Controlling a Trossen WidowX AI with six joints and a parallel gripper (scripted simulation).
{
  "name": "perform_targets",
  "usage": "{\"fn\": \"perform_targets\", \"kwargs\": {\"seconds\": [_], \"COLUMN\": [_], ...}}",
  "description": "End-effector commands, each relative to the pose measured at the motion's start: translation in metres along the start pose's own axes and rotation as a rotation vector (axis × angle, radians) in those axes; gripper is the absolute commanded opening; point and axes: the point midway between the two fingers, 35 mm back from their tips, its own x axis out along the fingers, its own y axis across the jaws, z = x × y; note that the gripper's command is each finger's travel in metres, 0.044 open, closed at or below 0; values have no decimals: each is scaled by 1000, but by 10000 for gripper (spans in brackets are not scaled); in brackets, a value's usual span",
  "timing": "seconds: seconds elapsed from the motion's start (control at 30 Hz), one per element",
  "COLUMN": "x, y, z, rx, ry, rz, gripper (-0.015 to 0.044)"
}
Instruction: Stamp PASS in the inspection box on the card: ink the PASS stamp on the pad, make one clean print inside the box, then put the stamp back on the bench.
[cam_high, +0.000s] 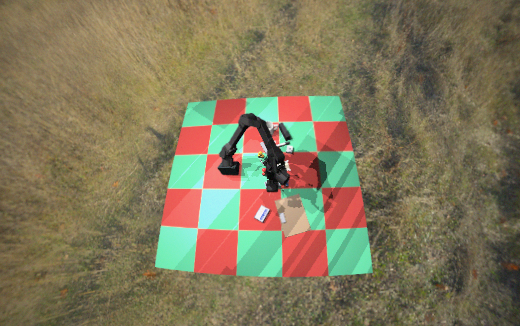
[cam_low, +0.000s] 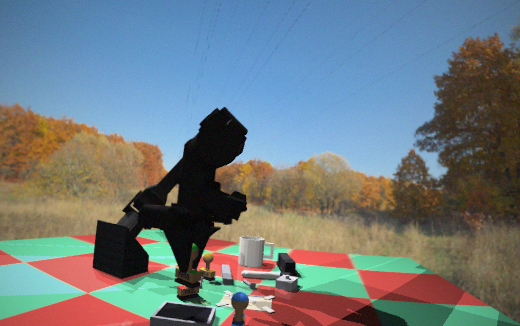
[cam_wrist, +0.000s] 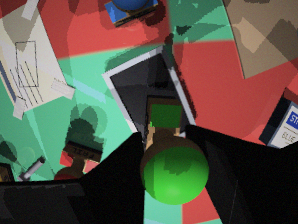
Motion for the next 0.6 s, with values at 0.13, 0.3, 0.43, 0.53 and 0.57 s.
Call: {"fn": "perform_targets", "kwargs": {"seconds": [0.13,0.3,0.43,0.53,0.57], "x": [-9,-10,-11,-10,-10], "y": [8,41,70,93,101], "z": [7,27,41,49,52], "rx": [-7,-18,-27,-35,-38], "ry": [0,-1,-2,-2,-2], "rz": [-10,-14,-12,-7,-5], "gripper": [0,0,0,0,0]}}
